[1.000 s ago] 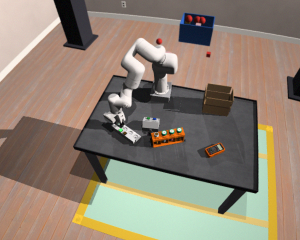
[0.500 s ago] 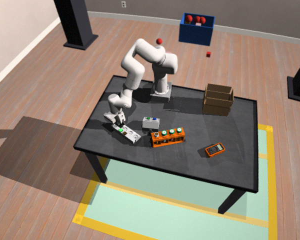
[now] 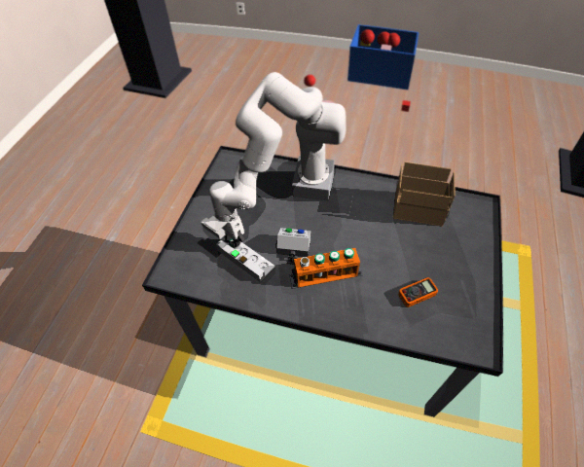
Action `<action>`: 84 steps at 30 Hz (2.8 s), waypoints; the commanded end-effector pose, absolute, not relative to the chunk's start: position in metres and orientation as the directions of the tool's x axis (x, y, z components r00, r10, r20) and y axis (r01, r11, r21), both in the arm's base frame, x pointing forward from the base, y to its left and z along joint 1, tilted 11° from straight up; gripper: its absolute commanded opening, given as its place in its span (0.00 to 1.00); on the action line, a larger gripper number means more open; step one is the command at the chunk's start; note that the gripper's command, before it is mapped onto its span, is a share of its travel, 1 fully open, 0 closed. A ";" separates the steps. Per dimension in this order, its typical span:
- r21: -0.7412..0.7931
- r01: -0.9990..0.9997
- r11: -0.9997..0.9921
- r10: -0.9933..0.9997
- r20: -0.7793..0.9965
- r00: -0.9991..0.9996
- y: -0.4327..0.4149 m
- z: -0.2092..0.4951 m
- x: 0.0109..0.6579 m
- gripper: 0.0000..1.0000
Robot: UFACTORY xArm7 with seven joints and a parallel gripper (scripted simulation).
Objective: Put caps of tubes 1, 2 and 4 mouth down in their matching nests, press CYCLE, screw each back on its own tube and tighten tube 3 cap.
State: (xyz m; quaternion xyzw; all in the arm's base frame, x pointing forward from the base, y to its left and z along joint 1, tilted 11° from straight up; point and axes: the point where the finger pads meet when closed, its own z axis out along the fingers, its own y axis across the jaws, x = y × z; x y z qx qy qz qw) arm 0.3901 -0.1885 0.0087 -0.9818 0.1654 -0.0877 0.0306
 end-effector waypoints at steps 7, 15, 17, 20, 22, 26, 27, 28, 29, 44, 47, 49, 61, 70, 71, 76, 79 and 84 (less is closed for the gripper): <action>-0.087 -0.321 -0.943 -0.331 0.164 0.929 -0.191 0.062 0.382 0.00; -0.087 -0.321 -0.943 -0.331 0.165 0.929 -0.192 0.091 0.376 0.00; -0.087 -0.321 -0.943 -0.331 0.165 0.929 -0.192 0.101 0.374 0.00; -0.087 -0.321 -0.943 -0.331 0.165 0.929 -0.193 0.116 0.372 0.00; -0.087 -0.321 -0.943 -0.331 0.165 0.929 -0.193 0.126 0.370 0.00; -0.087 -0.321 -0.943 -0.331 0.165 0.929 -0.193 0.140 0.367 0.00; -0.087 -0.321 -0.943 -0.331 0.165 0.929 -0.193 0.140 0.367 0.00; -0.087 -0.321 -0.943 -0.331 0.165 0.929 -0.193 0.140 0.367 0.00; -0.087 -0.321 -0.943 -0.331 0.165 0.929 -0.193 0.140 0.367 0.00; -0.117 -0.489 -0.865 -0.502 0.145 0.853 -0.124 0.144 0.377 0.00; -0.117 -0.489 -0.865 -0.502 0.145 0.853 -0.107 0.145 0.379 0.00; -0.117 -0.488 -0.865 -0.501 0.145 0.853 -0.092 0.146 0.382 0.00; -0.118 -0.488 -0.865 -0.501 0.145 0.853 -0.021 0.150 0.392 0.00; -0.118 -0.488 -0.865 -0.501 0.145 0.853 0.038 0.153 0.400 0.00; -0.118 -0.488 -0.865 -0.501 0.145 0.853 0.044 0.154 0.401 0.00; -0.118 -0.488 -0.865 -0.501 0.145 0.853 0.078 0.156 0.406 0.00; -0.118 -0.488 -0.865 -0.501 0.145 0.853 0.085 0.156 0.407 0.00; -0.118 -0.488 -0.865 -0.501 0.145 0.853 0.113 0.158 0.411 0.00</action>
